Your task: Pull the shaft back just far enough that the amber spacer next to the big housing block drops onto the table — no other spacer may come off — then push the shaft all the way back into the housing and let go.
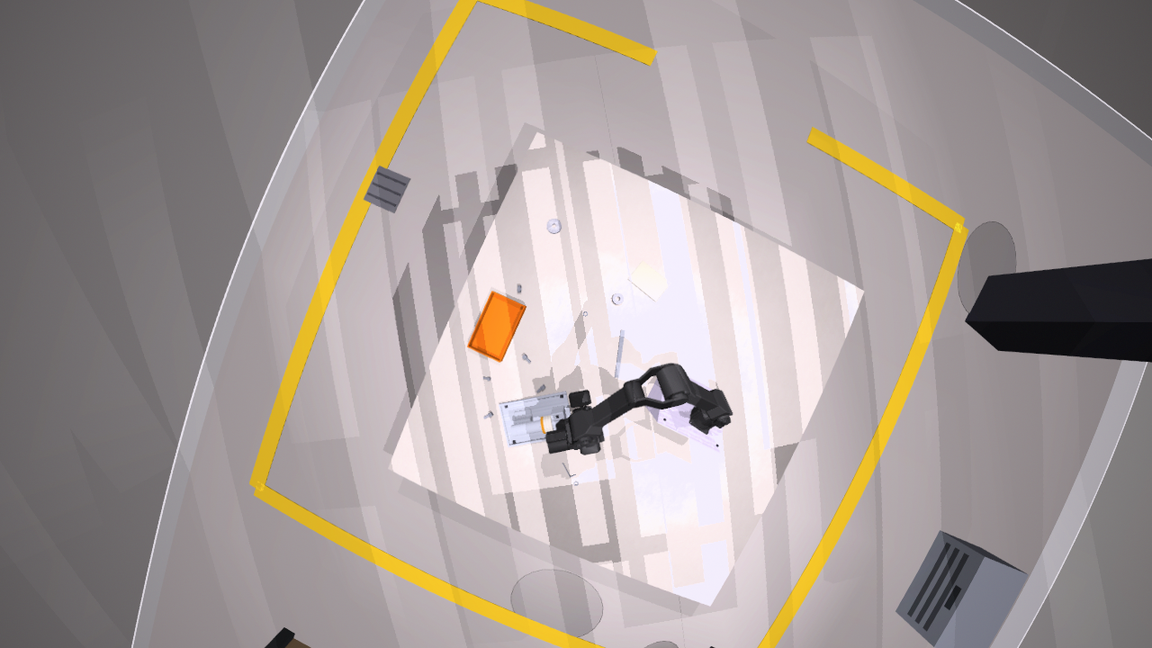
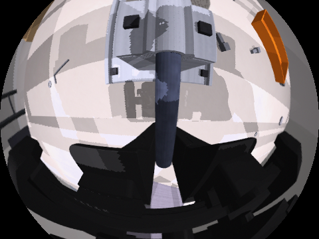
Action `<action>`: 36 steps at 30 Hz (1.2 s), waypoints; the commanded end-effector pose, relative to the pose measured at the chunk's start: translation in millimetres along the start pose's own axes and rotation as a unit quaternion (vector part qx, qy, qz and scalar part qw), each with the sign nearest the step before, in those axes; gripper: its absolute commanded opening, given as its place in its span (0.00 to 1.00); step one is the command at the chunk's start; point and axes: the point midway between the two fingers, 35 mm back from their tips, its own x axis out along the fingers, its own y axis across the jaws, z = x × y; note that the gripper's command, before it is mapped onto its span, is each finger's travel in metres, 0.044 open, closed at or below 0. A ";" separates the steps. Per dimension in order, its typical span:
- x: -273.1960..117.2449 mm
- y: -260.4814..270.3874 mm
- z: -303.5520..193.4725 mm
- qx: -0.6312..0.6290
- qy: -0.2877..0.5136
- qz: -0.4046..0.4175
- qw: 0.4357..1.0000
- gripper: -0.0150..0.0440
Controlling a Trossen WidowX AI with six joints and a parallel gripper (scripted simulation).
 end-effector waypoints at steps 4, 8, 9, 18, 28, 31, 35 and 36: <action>0.0 -0.1 -1.7 0.000 0.001 0.000 1.000 0.25; 0.0 -0.1 -2.3 0.000 0.001 0.000 1.000 0.25; 0.0 0.0 -2.4 0.000 0.001 0.000 1.000 0.25; 0.0 0.0 -3.6 0.000 0.001 0.000 1.000 0.25; 0.1 0.0 -4.9 0.000 0.001 0.000 1.000 0.25; 0.1 0.0 -5.3 0.000 0.001 0.000 1.000 0.25; 0.1 0.0 -5.8 0.000 0.001 0.000 1.000 0.25; 0.1 0.0 -5.9 0.000 0.001 0.000 1.000 0.25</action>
